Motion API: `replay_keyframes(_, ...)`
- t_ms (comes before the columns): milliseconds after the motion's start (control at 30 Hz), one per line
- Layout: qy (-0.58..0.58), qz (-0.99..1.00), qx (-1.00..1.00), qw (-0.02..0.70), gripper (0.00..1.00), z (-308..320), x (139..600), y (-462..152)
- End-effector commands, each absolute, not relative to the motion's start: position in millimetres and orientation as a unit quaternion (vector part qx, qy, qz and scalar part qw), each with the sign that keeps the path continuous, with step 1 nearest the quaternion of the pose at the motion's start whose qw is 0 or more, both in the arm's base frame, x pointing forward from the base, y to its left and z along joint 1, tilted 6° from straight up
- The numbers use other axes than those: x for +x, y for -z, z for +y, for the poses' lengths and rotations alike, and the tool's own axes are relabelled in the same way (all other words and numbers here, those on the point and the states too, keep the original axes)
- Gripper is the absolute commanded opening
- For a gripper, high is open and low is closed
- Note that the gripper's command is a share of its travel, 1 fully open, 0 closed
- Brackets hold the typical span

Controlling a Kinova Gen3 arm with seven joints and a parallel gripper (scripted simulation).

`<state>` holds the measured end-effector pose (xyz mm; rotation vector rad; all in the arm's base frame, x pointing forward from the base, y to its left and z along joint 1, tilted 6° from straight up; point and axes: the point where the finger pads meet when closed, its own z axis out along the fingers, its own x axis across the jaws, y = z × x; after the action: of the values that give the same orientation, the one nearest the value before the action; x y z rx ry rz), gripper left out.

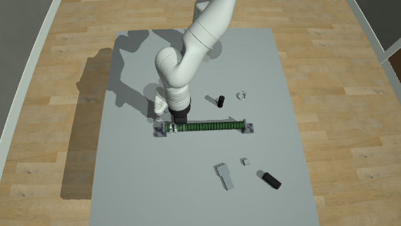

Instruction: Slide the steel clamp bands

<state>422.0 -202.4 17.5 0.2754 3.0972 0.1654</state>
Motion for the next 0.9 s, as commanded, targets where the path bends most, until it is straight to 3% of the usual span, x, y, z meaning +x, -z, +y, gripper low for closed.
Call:
replay_keyframes(0, -0.052, 0.994, 0.091, 0.010, 0.00, -204.1, 418.9, -6.7)
replay_keyframes(600, -0.052, 0.994, 0.091, 0.010, 0.00, -203.8, 418.9, -3.4)
replay_keyframes(633, -0.052, 0.994, 0.091, 0.010, 1.00, -203.8, 418.9, -3.4)
replay_keyframes(867, -0.052, 0.994, 0.091, 0.010, 1.00, -203.8, 418.9, -3.4)
